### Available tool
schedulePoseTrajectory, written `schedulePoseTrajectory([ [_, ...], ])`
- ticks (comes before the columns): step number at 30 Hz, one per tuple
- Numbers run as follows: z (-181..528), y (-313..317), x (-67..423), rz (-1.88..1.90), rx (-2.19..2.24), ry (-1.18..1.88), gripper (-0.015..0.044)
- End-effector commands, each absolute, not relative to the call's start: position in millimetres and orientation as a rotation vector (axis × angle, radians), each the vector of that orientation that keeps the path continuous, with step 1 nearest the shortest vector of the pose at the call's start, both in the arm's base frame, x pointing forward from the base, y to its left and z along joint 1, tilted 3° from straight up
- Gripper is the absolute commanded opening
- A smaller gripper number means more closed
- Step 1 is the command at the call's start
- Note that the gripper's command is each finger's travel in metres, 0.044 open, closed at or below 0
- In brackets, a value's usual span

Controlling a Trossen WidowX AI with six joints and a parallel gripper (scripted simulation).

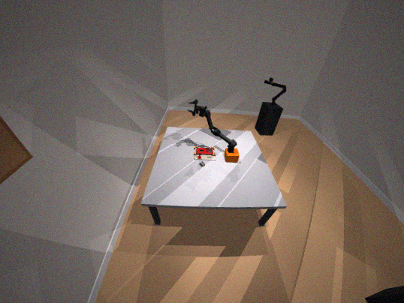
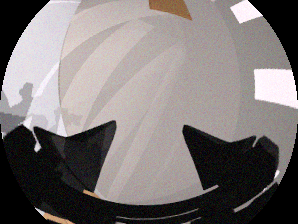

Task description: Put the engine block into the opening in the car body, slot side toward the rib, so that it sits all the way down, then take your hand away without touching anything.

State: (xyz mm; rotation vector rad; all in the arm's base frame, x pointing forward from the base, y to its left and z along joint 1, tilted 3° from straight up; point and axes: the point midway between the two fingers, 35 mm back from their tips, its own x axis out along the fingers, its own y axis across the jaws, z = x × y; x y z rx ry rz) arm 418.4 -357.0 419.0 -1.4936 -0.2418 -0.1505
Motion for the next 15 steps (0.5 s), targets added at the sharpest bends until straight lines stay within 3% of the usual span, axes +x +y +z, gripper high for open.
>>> schedulePoseTrajectory([
  [1, 419, -357, 418, -0.151, -1.494, -0.242, 0.0426],
  [15, 496, -334, 372, -0.337, -1.749, -0.312, 0.044],
])
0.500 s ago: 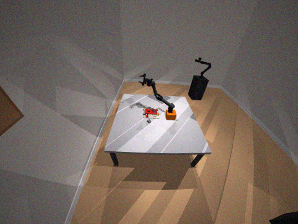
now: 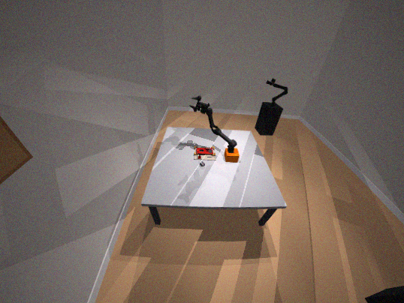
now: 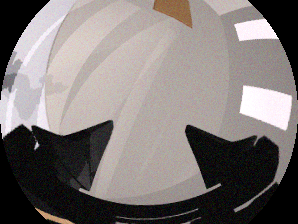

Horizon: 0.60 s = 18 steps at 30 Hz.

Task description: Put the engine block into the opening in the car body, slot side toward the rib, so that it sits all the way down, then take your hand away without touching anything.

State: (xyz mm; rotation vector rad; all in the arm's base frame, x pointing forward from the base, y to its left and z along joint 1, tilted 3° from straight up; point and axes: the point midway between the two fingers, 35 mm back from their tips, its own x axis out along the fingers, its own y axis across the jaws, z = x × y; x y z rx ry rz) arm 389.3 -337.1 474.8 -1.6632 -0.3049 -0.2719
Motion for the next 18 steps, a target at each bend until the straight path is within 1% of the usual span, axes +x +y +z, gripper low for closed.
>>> schedulePoseTrajectory([
  [1, 501, -334, 366, -0.357, -1.778, -0.312, 0.044],
  [18, 586, -307, 280, -0.714, -2.255, -0.276, 0.044],
])
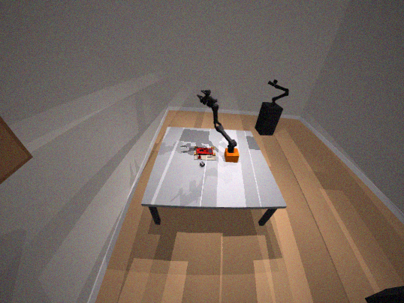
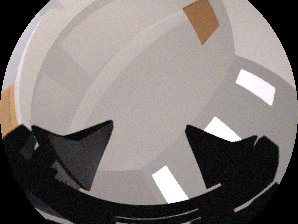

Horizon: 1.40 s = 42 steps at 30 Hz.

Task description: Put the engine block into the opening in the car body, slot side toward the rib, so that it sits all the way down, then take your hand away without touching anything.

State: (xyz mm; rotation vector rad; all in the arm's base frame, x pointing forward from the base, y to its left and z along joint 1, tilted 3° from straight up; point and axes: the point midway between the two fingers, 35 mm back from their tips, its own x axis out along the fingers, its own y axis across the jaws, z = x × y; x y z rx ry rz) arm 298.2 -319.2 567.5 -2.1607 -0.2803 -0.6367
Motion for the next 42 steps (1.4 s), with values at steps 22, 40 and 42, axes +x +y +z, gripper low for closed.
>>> schedulePoseTrajectory([
  [22, 667, -244, 182, -1.237, -2.711, -0.101, 0.044],
  [40, 702, -170, 123, -1.628, -3.042, 0.093, 0.044],
  [42, 705, -159, 117, -1.682, -3.076, 0.119, 0.044],
])
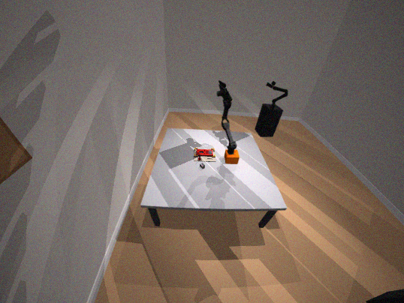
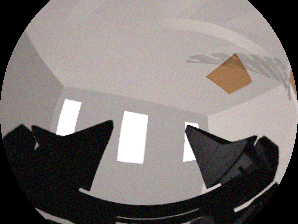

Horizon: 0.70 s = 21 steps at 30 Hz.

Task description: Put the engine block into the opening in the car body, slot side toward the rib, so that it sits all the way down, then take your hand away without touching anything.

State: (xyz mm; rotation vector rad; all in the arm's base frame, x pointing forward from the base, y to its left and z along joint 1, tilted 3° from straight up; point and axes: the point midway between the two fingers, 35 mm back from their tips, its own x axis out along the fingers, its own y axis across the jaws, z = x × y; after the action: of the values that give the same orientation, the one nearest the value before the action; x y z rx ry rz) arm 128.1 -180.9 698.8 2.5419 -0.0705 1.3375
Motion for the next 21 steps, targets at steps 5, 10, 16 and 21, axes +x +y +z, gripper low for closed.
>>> schedulePoseTrajectory([
  [5, 711, -132, 102, 1.315, 2.28, -0.135, 0.044],
  [10, 714, -102, 91, 1.281, 2.117, -0.177, 0.044],
  [16, 716, -64, 81, 1.232, 1.916, -0.223, 0.044],
  [21, 714, -31, 76, 1.187, 1.748, -0.251, 0.044],
])
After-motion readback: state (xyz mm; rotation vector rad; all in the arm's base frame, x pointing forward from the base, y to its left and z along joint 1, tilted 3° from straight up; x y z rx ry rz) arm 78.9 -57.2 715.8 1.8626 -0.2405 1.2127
